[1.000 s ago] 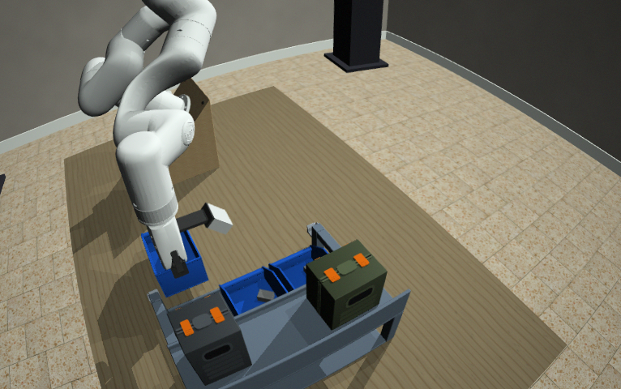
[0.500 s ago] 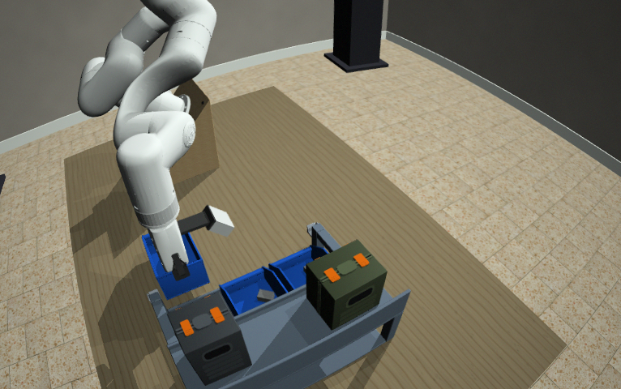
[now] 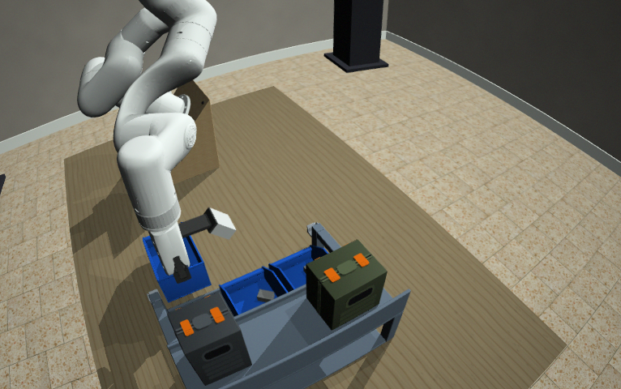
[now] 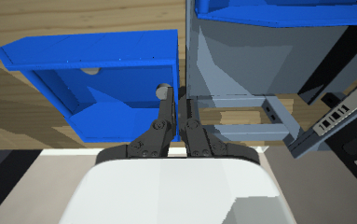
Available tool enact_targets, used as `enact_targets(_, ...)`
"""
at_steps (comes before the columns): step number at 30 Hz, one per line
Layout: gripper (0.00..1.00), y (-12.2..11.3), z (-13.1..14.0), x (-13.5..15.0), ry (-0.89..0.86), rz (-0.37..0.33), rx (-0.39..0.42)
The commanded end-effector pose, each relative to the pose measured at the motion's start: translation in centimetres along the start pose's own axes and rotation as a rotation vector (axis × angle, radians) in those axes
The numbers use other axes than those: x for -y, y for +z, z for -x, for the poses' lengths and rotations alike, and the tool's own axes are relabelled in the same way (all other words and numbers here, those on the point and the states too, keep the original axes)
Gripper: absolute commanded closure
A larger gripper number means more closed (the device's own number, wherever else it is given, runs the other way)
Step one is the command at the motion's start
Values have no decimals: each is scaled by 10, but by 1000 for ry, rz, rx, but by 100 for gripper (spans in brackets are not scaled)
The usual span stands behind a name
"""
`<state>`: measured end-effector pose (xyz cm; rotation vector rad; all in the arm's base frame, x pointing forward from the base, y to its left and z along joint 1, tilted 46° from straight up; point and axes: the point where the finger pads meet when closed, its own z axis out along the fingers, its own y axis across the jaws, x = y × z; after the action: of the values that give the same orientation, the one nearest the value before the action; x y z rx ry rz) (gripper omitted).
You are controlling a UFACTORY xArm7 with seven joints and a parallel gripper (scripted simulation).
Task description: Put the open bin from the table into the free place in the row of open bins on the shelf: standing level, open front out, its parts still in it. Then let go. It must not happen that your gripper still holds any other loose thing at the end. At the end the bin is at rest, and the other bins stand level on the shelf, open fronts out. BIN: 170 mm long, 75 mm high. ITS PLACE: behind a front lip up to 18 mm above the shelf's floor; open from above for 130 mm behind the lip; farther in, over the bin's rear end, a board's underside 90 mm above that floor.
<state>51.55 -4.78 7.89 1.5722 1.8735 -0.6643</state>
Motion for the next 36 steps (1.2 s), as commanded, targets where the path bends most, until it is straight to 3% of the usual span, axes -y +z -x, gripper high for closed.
enact_targets(1, 100, -2, 0, -8, 0, 5, 0)
enact_targets(36, 100, -2, 0, -30, 0, 5, 0)
